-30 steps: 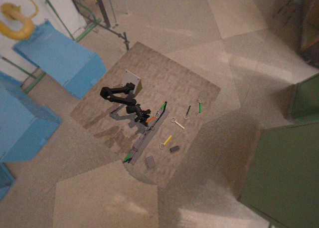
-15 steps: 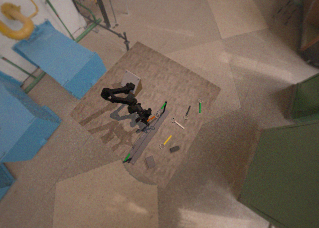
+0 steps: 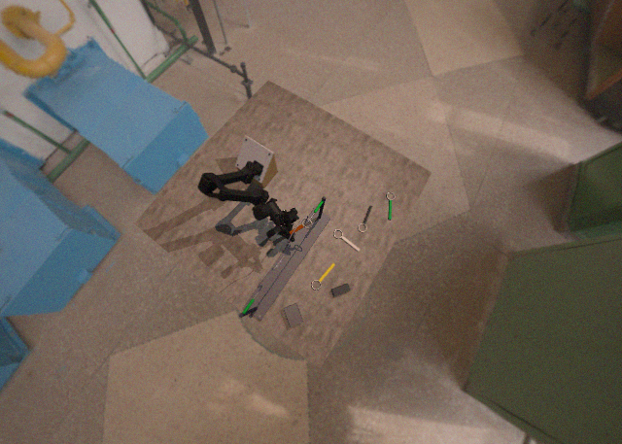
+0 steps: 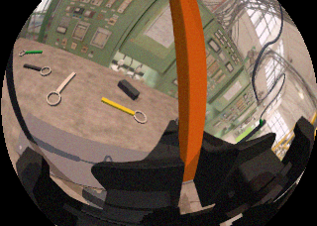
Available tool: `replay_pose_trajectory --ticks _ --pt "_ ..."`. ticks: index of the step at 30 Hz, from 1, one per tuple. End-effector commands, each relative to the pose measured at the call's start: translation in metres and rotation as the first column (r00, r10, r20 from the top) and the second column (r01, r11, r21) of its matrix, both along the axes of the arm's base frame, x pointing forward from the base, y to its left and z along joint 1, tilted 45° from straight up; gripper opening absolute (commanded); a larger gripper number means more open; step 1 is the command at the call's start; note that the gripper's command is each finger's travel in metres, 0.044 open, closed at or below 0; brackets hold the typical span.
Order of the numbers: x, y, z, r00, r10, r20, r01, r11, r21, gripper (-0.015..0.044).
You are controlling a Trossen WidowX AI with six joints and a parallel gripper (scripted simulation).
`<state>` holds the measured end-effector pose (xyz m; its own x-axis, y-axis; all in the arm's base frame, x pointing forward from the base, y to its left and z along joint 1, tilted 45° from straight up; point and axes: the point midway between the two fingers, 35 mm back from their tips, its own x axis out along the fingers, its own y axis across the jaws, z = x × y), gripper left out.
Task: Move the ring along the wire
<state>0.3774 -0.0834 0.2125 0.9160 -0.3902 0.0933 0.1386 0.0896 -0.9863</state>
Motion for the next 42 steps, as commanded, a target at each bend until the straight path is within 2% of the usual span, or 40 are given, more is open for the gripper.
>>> replay_pose_trajectory --ticks 1,21,42 --pt "-0.002 0.001 -0.014 1.0 -0.001 -0.016 0.002 0.998 0.055 -0.015" --pt "-0.002 0.013 -0.05 1.0 0.006 -0.022 0.0 0.957 0.292 -0.015" --pt "-0.002 0.039 -0.089 1.0 0.017 -0.026 0.0 0.847 0.531 -0.015"
